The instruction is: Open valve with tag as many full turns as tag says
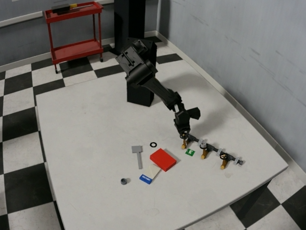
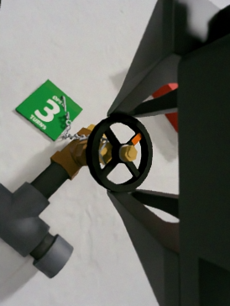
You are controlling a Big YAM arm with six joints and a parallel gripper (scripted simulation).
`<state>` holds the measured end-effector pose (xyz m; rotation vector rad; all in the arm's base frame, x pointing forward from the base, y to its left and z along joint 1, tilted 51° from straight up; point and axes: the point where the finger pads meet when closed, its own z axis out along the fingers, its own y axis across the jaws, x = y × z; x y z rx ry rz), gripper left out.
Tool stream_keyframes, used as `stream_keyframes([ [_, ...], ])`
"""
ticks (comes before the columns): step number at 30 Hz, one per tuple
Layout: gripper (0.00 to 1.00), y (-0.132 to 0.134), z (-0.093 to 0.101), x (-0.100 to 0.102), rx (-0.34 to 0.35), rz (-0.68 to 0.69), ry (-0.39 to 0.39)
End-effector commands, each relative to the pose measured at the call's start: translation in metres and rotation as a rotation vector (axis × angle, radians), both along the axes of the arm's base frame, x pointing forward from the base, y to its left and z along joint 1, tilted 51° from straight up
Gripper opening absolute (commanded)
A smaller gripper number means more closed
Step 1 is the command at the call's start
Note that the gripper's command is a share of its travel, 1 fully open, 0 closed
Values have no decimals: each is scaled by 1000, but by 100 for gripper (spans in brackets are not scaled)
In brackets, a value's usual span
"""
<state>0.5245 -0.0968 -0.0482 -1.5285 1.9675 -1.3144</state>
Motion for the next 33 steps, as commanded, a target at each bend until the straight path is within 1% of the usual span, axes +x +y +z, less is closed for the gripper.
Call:
stream_keyframes([
  [1, 0, -2, 1, -1, -91, 74, 51],
  [21, 0, -2, 0, -1, -90, 75, 54],
  [22, 100, -2, 0, -1, -90, 75, 54],
  [33, 100, -2, 0, -2, -91, 74, 54],
])
